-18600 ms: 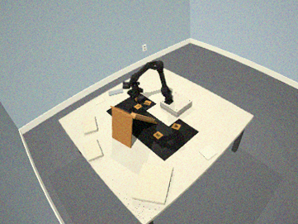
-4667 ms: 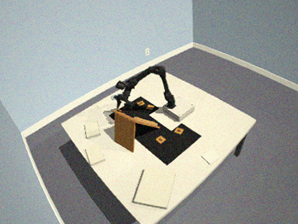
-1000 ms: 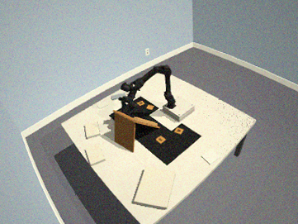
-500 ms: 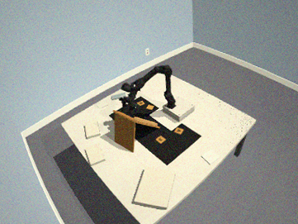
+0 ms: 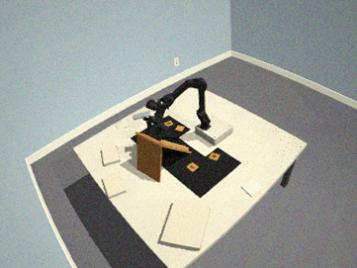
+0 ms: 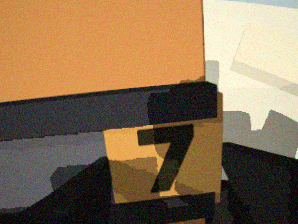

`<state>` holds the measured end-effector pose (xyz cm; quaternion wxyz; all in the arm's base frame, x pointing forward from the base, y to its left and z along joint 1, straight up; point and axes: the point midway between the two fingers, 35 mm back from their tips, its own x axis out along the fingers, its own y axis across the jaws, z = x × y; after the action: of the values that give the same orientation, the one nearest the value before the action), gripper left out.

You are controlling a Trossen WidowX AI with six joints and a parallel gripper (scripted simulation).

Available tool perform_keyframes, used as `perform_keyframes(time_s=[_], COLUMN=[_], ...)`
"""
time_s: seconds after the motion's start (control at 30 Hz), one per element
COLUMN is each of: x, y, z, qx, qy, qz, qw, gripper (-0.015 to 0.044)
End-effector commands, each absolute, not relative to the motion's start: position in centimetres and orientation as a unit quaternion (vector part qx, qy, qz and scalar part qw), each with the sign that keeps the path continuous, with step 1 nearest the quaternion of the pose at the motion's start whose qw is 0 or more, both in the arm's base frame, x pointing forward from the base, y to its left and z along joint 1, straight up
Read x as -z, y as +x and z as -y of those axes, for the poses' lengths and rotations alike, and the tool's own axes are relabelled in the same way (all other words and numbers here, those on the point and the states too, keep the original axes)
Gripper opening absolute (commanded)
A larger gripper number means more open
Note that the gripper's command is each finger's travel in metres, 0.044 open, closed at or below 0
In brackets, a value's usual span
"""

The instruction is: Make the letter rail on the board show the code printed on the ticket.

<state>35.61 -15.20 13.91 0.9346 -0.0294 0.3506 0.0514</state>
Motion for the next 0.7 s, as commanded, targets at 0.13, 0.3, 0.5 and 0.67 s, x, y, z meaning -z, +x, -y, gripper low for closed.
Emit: perform_keyframes(time_s=[0.13, 0.3, 0.5, 0.67], x=[-14.0, -14.0, -14.0, -14.0], y=[35.5, 35.4, 35.3, 35.3], z=[14.4, 14.0, 13.5, 13.1], qx=[-0.050, -0.050, -0.051, -0.051], qy=[-0.030, -0.029, -0.029, -0.029], qz=[-0.350, -0.350, -0.350, -0.350], qw=[0.935, 0.935, 0.935, 0.935], gripper=[0.0000, 0.0000, 0.0000, 0.0000])
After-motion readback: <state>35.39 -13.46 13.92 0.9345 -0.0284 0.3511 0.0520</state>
